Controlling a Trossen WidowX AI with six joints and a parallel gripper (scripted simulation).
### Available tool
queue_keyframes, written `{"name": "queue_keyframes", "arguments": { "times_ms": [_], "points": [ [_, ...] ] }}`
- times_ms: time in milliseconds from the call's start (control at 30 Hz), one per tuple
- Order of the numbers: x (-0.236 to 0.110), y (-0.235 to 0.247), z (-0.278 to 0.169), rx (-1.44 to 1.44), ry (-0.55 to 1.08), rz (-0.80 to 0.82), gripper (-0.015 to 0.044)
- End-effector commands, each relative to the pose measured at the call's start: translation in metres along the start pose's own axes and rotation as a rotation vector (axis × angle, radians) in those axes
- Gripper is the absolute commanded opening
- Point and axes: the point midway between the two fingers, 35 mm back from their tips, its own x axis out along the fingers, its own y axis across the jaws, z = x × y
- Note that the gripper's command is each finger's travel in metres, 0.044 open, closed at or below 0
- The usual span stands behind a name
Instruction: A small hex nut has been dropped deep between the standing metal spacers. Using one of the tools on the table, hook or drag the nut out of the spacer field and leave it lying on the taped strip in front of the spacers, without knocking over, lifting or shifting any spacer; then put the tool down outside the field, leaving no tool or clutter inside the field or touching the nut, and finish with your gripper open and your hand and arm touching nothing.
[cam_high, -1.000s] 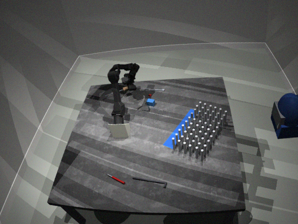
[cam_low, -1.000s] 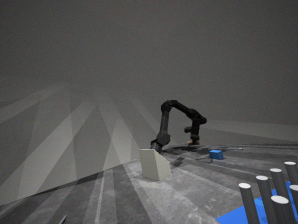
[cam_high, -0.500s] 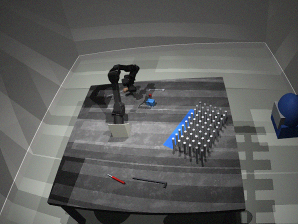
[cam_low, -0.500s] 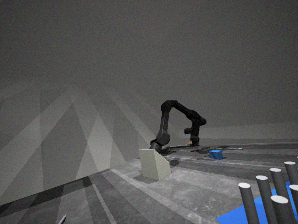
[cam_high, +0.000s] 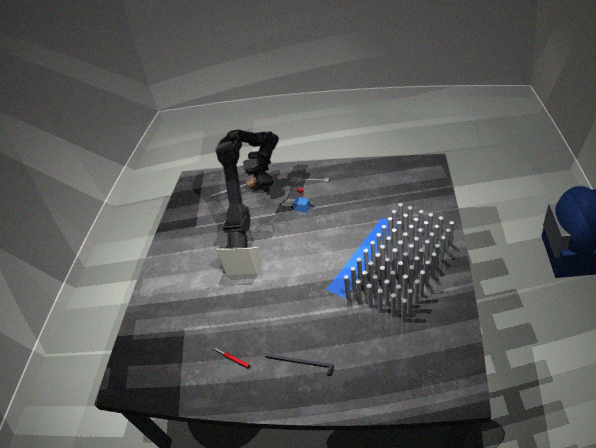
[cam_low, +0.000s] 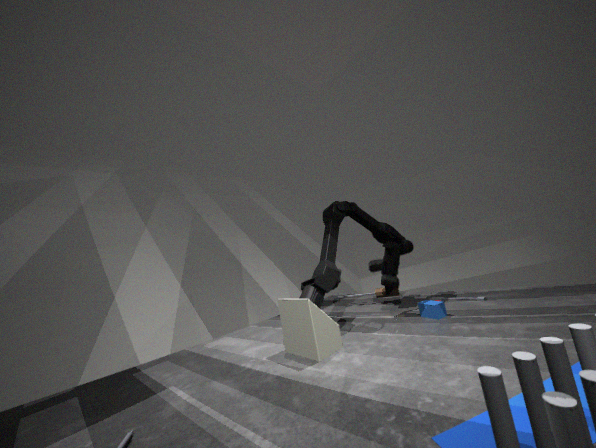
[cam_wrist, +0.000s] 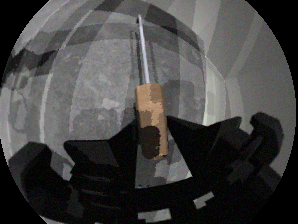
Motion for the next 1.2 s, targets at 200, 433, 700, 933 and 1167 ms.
{"name": "queue_keyframes", "arguments": {
  "times_ms": [200,433,700,933,1167],
  "points": [
    [0.008,0.003,-0.001,0.005,0.0,-0.001,0.0],
    [0.013,0.005,-0.001,0.006,0.0,-0.002,0.0],
    [0.016,0.007,-0.001,0.001,0.0,-0.002,0.0026],
    [0.016,0.007,-0.001,0.001,0.0,-0.002,0.021],
    [0.016,0.007,-0.001,0.001,0.0,-0.002,0.0394]
  ]
}}
